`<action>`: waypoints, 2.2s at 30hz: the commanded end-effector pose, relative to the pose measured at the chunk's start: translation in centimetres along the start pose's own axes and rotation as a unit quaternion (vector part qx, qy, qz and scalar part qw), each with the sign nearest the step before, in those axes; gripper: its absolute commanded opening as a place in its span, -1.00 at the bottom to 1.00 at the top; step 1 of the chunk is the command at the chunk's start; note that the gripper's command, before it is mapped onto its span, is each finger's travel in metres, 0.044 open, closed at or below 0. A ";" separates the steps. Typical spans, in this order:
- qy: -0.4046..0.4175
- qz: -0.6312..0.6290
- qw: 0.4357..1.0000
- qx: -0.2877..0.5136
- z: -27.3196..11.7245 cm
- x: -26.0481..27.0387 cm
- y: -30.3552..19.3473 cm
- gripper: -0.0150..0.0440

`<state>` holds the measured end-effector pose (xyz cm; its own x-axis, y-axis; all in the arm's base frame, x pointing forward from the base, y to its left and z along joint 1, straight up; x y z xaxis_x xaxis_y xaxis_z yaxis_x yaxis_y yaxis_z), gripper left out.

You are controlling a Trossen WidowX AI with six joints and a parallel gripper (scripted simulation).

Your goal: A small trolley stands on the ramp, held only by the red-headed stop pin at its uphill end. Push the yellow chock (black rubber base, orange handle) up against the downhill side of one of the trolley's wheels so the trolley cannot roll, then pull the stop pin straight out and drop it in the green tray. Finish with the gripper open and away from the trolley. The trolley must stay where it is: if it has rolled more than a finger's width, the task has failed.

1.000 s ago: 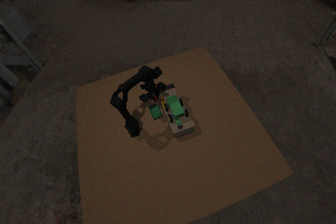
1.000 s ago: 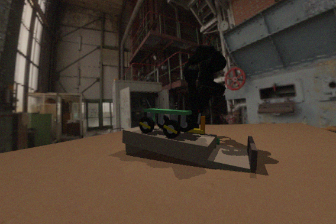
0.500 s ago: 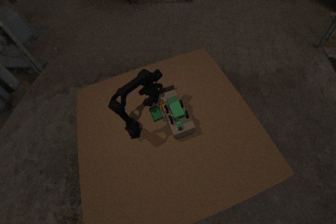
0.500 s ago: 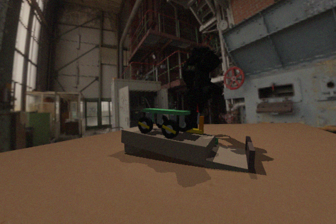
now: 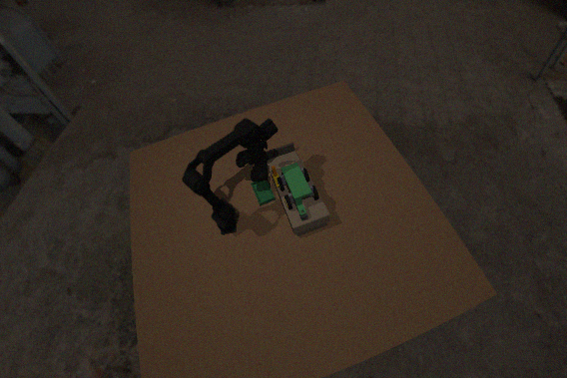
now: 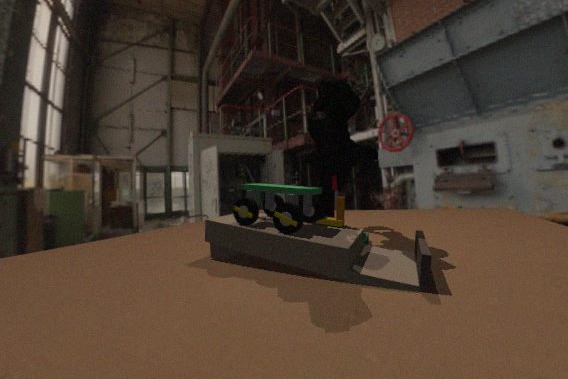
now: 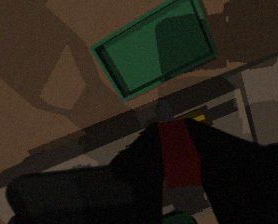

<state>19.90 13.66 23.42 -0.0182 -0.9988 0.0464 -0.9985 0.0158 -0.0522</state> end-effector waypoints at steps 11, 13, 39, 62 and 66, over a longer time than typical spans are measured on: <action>-0.028 -0.137 0.990 -0.008 0.0 0.5 -0.3 -0.49; -0.028 -0.138 0.990 -0.008 0.0 0.5 -0.2 -0.49; -0.114 -0.165 0.980 -0.017 4.7 0.8 2.7 -0.49; -0.120 -0.165 0.979 -0.018 8.4 -0.9 3.2 0.15; -0.120 -0.165 0.979 -0.017 8.5 -0.6 3.2 0.15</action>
<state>17.12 14.14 14.82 0.3137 -0.9330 -0.1765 -0.9494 -0.3118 -0.0389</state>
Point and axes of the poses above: the point midway between the two fingers, 35 mm back from their tips, its own z axis out along the fingers, its own x axis across the jaws, y = z × x, the point moved 6 cm from there along -z, back along the fingers, and after that the axes turned 7 degrees about -z, right-handed, at the moved point
